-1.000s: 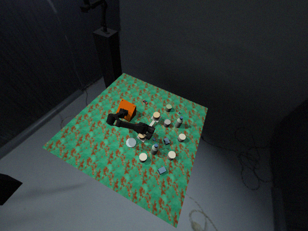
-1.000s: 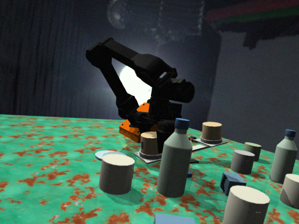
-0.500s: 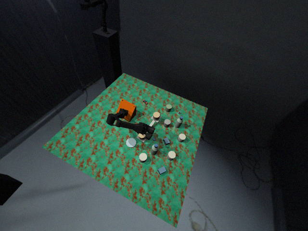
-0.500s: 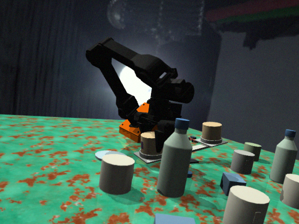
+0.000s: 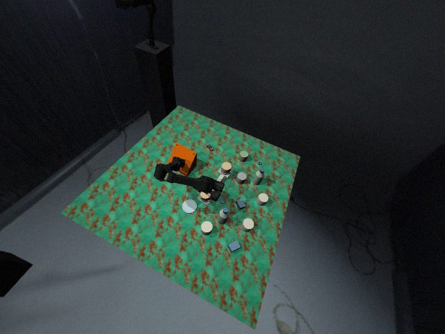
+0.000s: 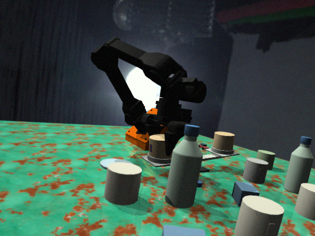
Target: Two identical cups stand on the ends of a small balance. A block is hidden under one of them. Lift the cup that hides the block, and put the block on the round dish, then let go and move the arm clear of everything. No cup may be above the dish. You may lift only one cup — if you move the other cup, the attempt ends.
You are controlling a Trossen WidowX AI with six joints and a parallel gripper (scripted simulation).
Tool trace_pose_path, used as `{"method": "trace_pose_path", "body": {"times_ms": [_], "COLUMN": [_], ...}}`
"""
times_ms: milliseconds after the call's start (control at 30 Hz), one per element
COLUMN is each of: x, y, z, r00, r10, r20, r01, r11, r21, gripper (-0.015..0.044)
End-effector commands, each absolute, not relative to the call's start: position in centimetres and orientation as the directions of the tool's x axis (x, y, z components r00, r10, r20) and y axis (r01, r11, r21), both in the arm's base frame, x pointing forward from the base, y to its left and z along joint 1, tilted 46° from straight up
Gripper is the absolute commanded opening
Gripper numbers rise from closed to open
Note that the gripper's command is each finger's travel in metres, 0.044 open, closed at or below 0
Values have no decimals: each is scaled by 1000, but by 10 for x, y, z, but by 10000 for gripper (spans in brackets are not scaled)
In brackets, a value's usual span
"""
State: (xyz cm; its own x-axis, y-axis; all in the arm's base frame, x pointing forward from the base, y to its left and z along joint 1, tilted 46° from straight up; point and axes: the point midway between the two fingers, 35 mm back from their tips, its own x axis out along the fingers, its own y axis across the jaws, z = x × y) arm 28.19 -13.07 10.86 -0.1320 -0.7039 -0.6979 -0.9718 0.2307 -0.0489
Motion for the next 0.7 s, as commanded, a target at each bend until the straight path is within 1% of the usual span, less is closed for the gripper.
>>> {"method": "trace_pose_path", "body": {"times_ms": [0,667], "x": [286,292], "y": [-125,-107], "z": [113,131], "r00": [-118,-99], "r10": [-704,-703], "r20": [-701,-705], "r01": [-973,-979], "r11": [222,196], "r21": [-59,-59], "gripper": [0,0]}}
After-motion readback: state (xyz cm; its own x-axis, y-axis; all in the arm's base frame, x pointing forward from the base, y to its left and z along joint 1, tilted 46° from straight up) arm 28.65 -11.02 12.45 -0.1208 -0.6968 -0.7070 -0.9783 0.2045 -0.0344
